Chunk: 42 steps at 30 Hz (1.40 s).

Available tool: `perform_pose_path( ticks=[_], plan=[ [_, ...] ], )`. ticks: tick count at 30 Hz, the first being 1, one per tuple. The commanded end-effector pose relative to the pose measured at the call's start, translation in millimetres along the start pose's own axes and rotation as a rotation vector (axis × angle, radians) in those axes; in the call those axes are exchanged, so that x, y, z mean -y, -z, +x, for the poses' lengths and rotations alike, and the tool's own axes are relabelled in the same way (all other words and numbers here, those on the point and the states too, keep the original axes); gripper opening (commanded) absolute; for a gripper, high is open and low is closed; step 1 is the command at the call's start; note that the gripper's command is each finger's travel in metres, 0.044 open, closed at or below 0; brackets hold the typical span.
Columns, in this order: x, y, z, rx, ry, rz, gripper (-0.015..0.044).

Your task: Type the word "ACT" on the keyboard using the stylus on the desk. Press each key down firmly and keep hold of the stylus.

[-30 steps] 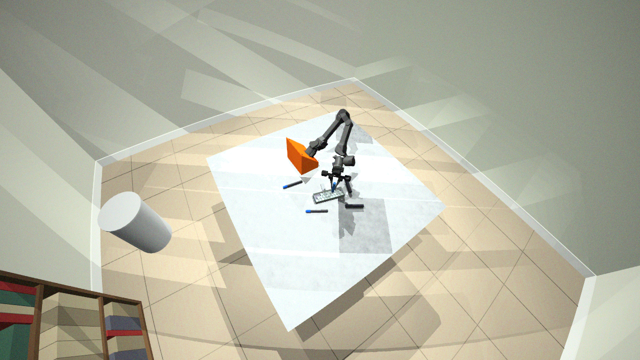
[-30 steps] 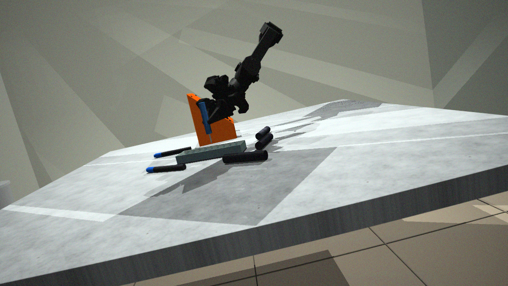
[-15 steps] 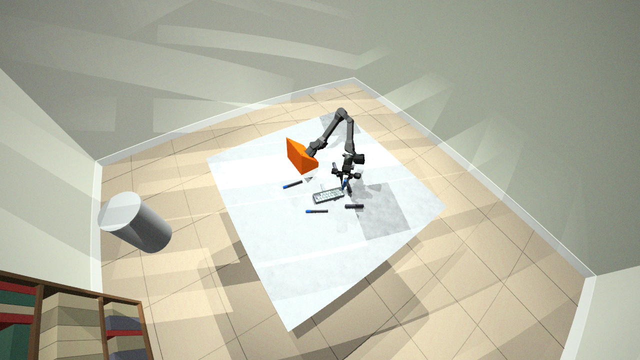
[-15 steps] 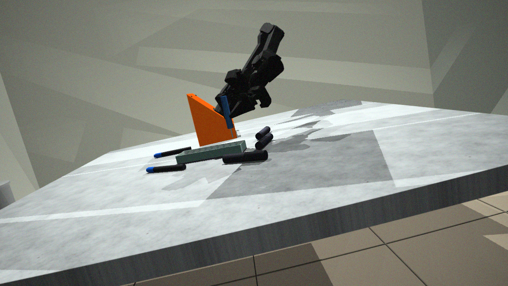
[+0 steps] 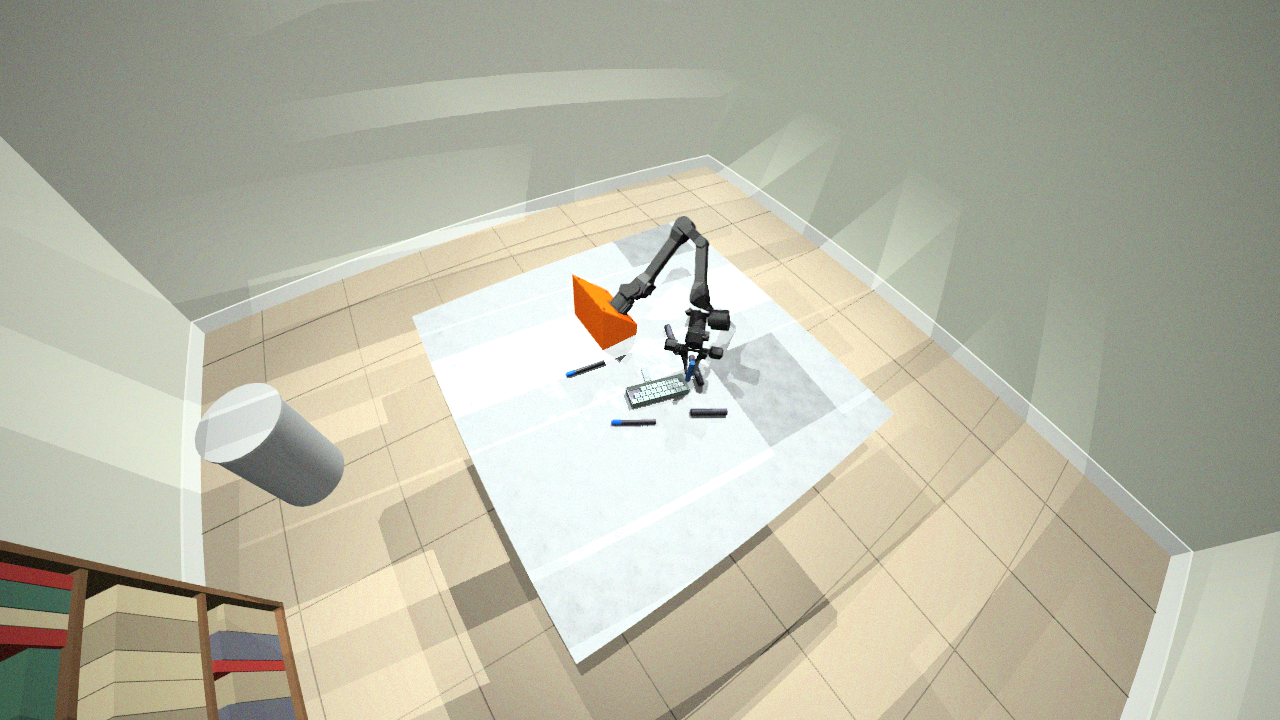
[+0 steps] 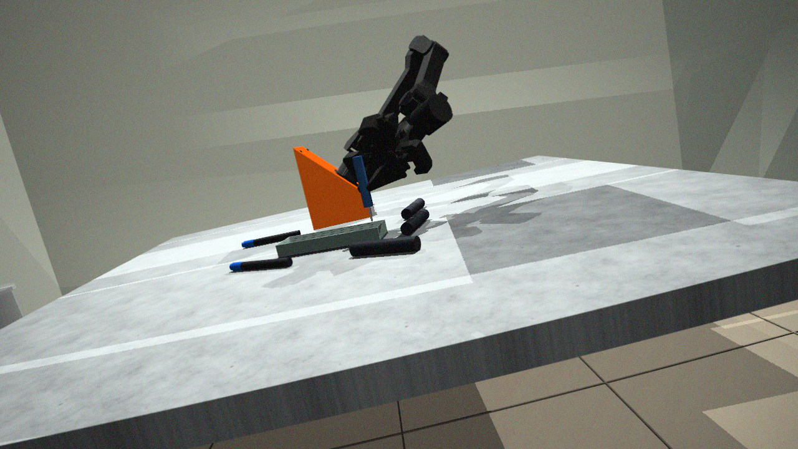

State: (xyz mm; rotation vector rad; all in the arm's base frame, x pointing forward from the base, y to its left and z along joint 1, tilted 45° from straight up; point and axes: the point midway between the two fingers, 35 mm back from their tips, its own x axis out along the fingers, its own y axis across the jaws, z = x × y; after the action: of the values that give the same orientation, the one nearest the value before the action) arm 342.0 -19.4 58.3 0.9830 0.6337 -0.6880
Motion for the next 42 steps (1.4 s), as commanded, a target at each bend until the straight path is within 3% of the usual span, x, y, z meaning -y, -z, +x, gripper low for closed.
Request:
perform_pose_path(
  ticks=[1,9,12,13,42],
  plan=[
    [4,4,3,0.006,0.012,0.004,0.0],
    [4,4,3,0.006,0.012,0.004,0.0],
    [4,3,5,0.005,0.012,0.004,0.0079],
    [4,3,5,0.005,0.012,0.004,0.0081],
    [4,15,11,0.005,0.012,0.004,0.0081]
  ],
)
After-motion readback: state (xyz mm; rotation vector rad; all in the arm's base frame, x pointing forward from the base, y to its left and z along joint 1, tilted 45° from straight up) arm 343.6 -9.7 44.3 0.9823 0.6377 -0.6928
